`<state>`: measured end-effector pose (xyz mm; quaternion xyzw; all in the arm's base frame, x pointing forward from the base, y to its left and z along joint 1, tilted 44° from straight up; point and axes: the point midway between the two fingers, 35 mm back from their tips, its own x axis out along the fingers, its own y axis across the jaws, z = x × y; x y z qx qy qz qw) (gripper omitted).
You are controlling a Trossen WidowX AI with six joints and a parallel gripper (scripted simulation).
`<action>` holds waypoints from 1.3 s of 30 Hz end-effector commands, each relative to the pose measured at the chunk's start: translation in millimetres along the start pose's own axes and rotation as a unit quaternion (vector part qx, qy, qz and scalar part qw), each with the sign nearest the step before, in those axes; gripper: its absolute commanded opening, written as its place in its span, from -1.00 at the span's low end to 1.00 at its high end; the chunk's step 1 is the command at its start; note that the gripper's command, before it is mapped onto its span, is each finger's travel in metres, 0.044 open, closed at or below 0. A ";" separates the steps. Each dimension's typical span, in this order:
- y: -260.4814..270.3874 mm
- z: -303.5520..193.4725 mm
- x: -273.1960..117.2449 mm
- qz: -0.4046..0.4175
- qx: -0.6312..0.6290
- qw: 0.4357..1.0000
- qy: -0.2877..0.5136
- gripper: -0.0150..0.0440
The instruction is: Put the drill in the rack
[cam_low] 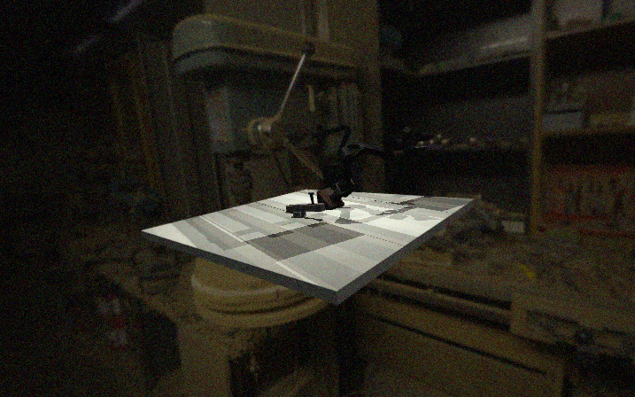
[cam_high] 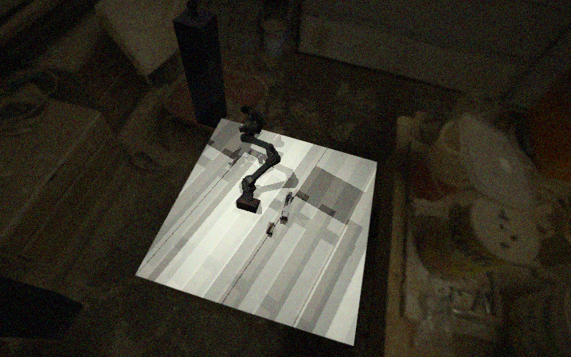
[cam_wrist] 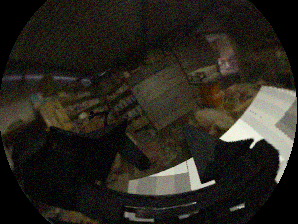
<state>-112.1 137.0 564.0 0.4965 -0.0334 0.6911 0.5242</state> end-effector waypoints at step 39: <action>-242.9 -91.3 92.0 -0.121 -0.576 0.779 0.216 -0.49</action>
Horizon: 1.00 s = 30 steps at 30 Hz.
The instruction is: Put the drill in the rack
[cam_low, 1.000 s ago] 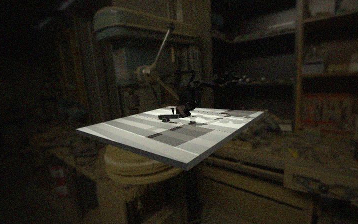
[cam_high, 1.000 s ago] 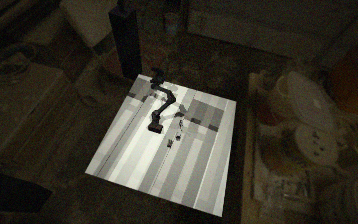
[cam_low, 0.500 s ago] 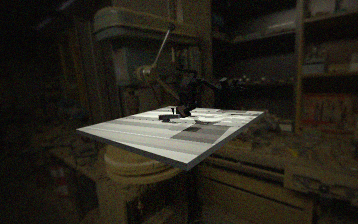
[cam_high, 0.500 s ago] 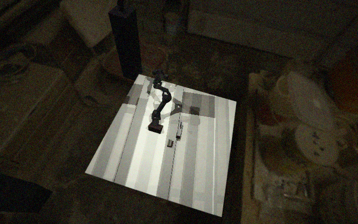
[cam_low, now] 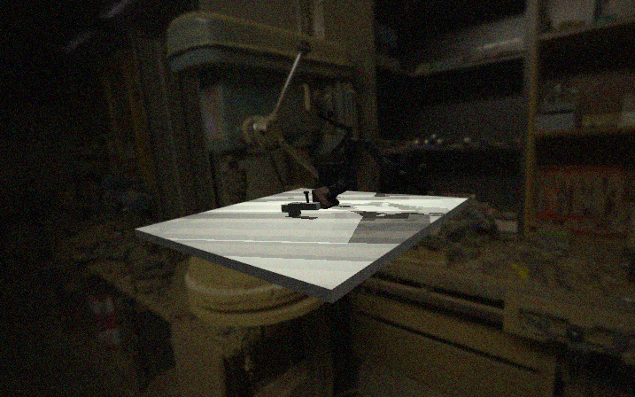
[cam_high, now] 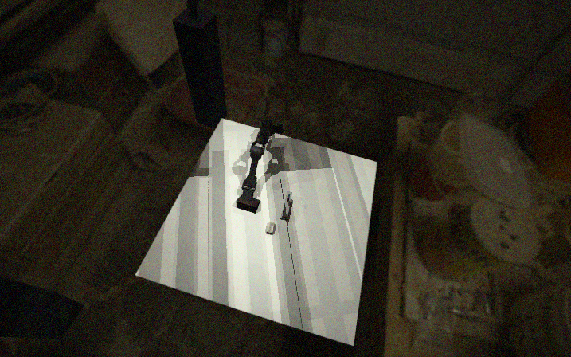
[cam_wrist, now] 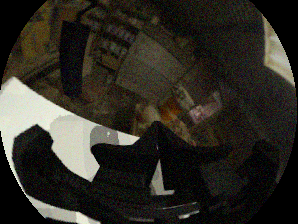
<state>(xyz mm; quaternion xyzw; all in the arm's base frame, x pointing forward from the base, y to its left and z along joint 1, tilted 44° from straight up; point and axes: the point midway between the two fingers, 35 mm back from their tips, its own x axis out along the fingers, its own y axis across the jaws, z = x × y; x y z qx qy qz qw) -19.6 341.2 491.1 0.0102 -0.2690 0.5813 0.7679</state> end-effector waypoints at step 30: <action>-279.0 -329.0 -215.4 -0.121 0.103 0.720 0.676 -0.49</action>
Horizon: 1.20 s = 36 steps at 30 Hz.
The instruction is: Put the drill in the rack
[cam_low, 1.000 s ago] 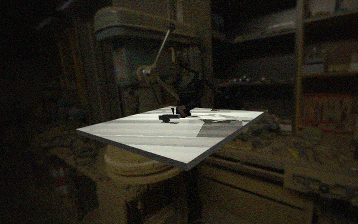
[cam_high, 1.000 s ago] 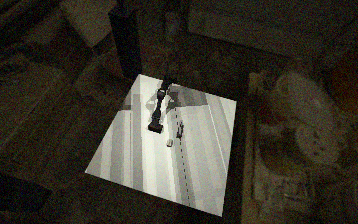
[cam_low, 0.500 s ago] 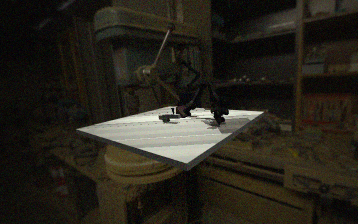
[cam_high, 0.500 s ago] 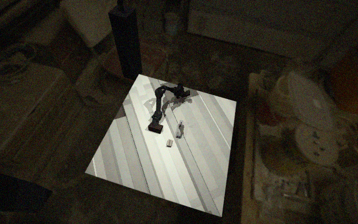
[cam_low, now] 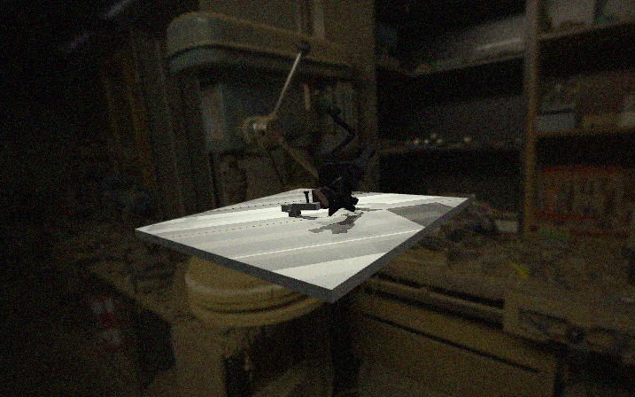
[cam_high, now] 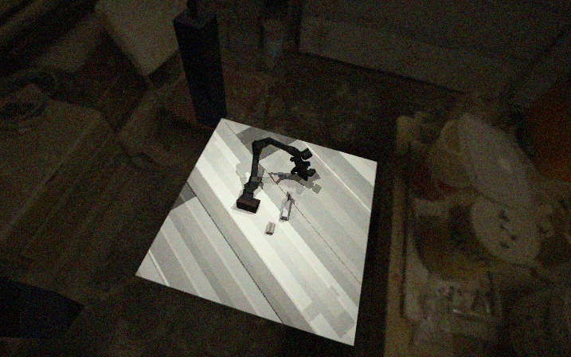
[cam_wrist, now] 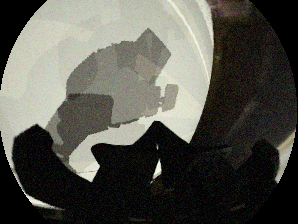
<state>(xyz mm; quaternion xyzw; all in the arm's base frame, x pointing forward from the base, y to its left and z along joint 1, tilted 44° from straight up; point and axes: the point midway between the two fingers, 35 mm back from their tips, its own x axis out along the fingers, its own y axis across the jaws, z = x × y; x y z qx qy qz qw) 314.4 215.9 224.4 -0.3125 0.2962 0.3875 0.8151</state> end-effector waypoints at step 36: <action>-49.4 -224.2 -55.9 0.138 0.482 0.831 0.242 -0.49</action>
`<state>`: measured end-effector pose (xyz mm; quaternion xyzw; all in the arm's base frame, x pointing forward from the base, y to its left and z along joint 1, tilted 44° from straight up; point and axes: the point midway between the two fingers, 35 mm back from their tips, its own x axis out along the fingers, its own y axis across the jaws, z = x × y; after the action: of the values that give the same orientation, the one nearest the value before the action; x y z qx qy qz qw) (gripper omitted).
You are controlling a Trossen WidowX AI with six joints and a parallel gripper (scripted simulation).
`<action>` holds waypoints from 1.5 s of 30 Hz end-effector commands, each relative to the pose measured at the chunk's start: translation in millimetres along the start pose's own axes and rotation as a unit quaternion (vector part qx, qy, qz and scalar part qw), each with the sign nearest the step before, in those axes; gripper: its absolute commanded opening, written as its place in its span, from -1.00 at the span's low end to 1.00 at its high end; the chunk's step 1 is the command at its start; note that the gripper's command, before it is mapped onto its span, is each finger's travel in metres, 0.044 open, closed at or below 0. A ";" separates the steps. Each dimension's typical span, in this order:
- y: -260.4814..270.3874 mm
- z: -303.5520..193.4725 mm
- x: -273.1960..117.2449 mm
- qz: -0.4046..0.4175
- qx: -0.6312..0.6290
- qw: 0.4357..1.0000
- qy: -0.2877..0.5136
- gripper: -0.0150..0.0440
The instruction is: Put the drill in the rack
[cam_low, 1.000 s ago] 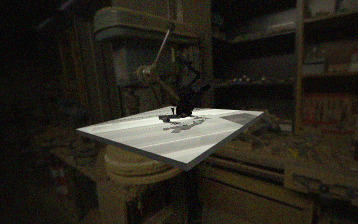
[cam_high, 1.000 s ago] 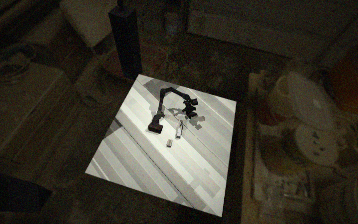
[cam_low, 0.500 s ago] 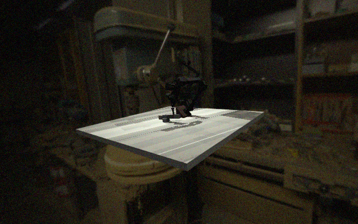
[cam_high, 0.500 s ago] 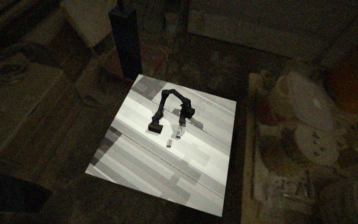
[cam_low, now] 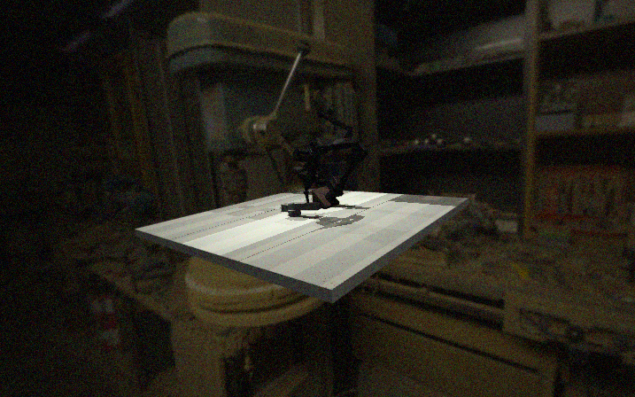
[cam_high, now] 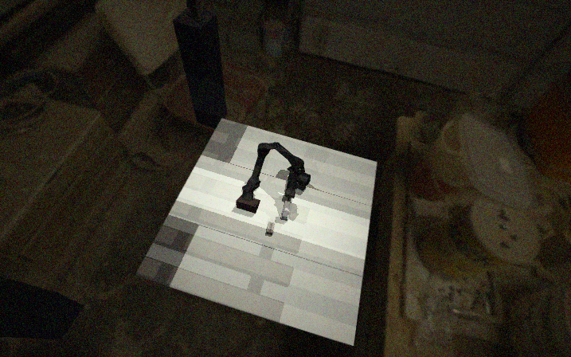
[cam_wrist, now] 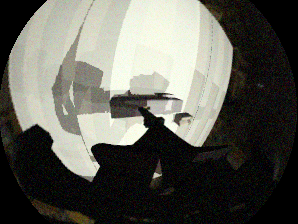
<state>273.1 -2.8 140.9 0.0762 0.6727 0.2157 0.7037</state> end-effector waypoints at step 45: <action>8.4 -4.3 14.8 0.004 0.003 1.000 0.000 -0.49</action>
<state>275.1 -0.9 138.8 0.0729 0.6619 0.2033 0.7178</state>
